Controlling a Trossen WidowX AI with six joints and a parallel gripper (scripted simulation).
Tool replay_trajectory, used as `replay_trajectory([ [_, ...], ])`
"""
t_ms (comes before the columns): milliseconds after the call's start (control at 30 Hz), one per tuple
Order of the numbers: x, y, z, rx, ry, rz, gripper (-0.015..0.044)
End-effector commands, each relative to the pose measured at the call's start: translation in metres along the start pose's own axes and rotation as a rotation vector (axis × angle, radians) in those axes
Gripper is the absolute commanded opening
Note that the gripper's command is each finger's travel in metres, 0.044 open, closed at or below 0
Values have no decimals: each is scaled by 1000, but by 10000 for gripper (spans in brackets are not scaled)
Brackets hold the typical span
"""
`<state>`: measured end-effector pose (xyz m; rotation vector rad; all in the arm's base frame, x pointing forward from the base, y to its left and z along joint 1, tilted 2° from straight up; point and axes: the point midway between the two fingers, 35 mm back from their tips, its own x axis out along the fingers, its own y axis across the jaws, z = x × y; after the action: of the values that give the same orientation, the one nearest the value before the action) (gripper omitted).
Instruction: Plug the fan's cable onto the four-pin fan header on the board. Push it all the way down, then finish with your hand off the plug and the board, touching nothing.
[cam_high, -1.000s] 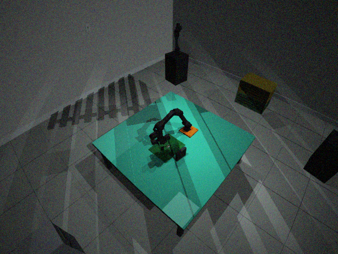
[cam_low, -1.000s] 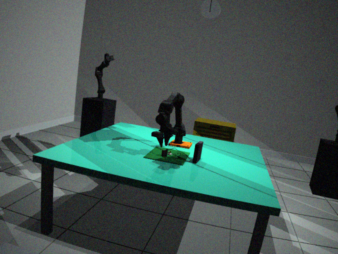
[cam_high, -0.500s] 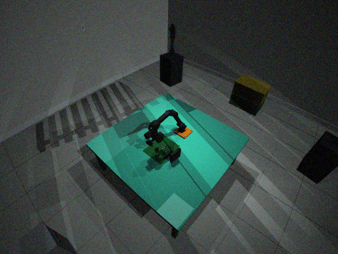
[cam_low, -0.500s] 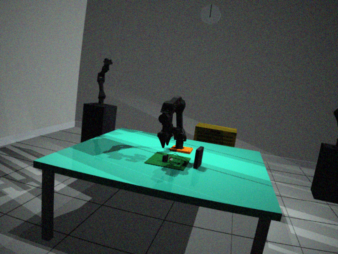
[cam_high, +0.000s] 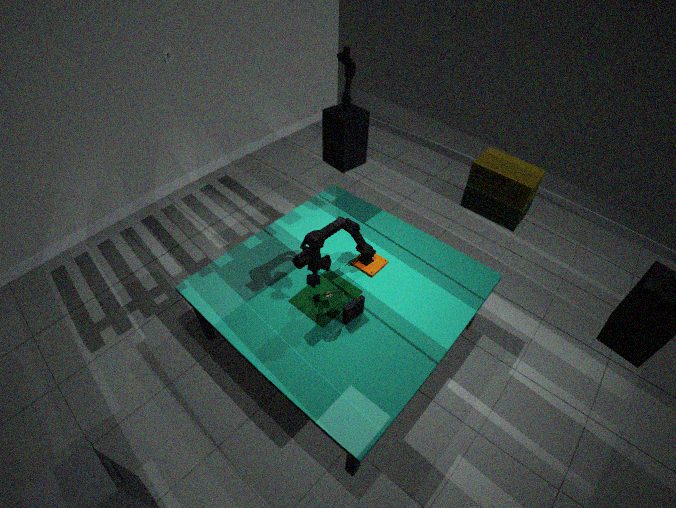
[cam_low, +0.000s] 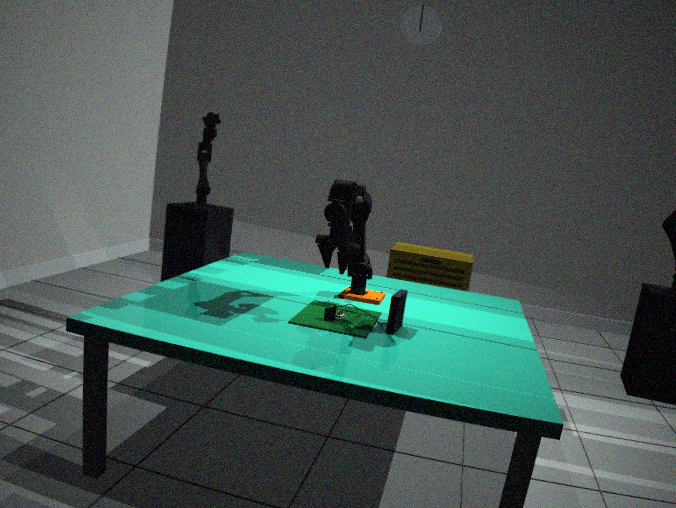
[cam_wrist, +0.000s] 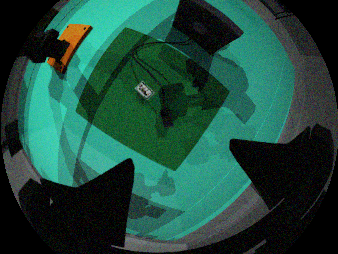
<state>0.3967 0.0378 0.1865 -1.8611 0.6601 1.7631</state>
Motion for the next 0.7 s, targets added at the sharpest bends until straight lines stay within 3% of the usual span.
replay_trajectory([
  [0,-2,1,0,-34,2,8,440],
  [133,17,-1,-2,-38,-1,13,440],
  [400,96,3,1,-58,-16,32,440],
  [667,102,4,1,-58,-17,32,440],
])
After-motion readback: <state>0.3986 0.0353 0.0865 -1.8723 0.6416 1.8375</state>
